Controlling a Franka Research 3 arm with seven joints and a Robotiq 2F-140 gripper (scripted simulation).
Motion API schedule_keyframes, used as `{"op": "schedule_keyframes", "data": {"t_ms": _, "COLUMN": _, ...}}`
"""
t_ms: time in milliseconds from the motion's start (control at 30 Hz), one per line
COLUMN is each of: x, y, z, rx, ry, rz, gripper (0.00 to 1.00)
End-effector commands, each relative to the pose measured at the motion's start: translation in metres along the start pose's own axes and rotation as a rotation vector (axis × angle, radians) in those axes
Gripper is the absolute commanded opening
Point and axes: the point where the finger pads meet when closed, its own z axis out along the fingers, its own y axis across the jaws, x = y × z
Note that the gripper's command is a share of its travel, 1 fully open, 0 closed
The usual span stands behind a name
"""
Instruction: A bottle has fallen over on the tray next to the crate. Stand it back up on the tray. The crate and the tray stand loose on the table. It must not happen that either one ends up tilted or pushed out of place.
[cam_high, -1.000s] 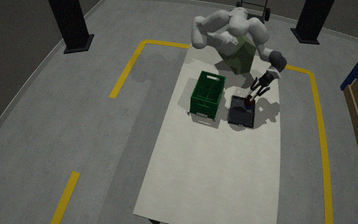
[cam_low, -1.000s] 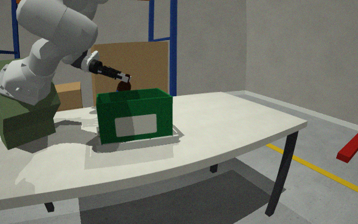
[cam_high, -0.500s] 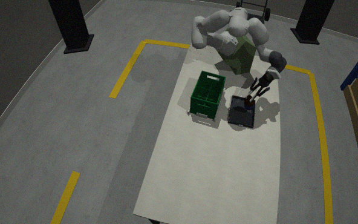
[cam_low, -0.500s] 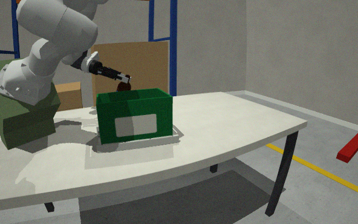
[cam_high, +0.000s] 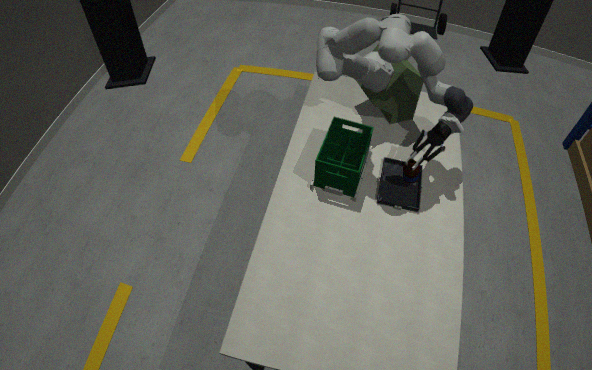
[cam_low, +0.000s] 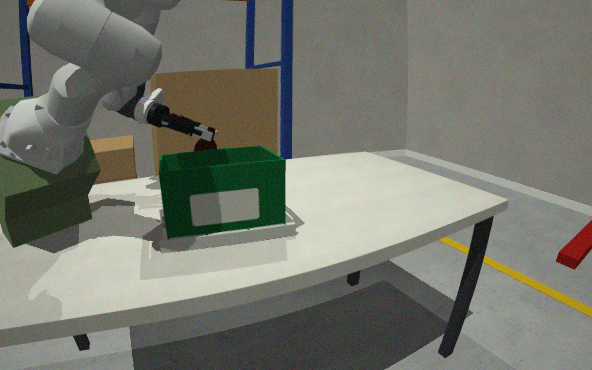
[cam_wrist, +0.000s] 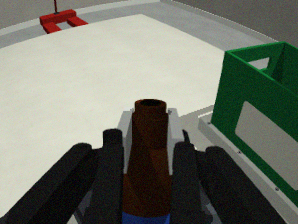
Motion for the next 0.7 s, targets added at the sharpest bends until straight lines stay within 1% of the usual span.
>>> {"op": "schedule_keyframes", "data": {"t_ms": 0, "x": -0.001, "y": -0.001, "z": 0.002, "rx": -0.001, "ry": 0.0, "rz": 0.015, "gripper": 0.0}}
{"op": "schedule_keyframes", "data": {"t_ms": 667, "x": -0.021, "y": -0.002, "z": 0.009, "rx": -0.001, "ry": 0.0, "rz": 0.015, "gripper": 0.0}}
